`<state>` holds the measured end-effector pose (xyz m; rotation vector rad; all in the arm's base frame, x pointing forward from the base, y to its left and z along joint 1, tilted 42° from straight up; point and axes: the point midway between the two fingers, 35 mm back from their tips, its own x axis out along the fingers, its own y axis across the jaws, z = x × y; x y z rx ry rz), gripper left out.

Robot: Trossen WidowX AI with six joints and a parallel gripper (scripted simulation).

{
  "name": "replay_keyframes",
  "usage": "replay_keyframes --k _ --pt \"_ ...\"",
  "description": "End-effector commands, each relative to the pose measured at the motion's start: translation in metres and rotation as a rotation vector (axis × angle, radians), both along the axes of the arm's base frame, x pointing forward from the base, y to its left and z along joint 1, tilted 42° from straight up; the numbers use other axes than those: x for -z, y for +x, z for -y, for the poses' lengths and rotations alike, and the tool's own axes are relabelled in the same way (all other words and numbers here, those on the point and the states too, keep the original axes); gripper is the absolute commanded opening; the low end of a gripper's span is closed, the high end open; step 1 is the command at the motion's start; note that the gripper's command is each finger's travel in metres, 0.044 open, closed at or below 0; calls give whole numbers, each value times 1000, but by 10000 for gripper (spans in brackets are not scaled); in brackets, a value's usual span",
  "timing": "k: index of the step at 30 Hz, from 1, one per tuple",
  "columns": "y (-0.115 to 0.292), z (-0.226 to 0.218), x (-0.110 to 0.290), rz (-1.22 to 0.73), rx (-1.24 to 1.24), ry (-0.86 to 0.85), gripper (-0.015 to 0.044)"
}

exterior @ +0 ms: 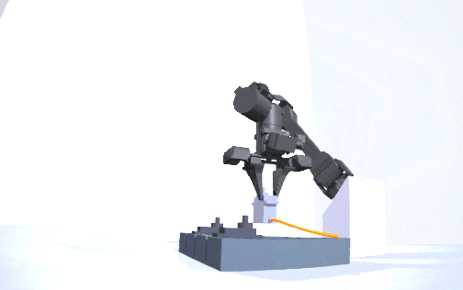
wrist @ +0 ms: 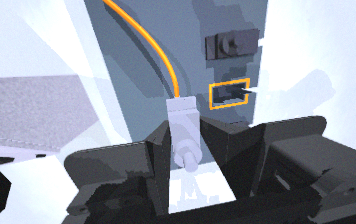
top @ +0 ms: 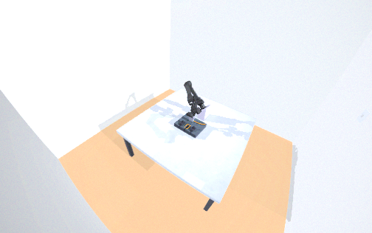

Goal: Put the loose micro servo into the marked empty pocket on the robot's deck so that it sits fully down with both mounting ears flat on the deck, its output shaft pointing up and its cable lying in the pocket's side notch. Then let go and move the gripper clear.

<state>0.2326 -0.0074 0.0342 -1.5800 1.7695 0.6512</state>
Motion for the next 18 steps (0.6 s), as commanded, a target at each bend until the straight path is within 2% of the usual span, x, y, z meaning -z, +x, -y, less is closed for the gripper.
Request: replay_keyframes --k 1,18 --pt "0 1 -1 106 120 -11 0" --pt "0 1 -1 491 563 -37 0"
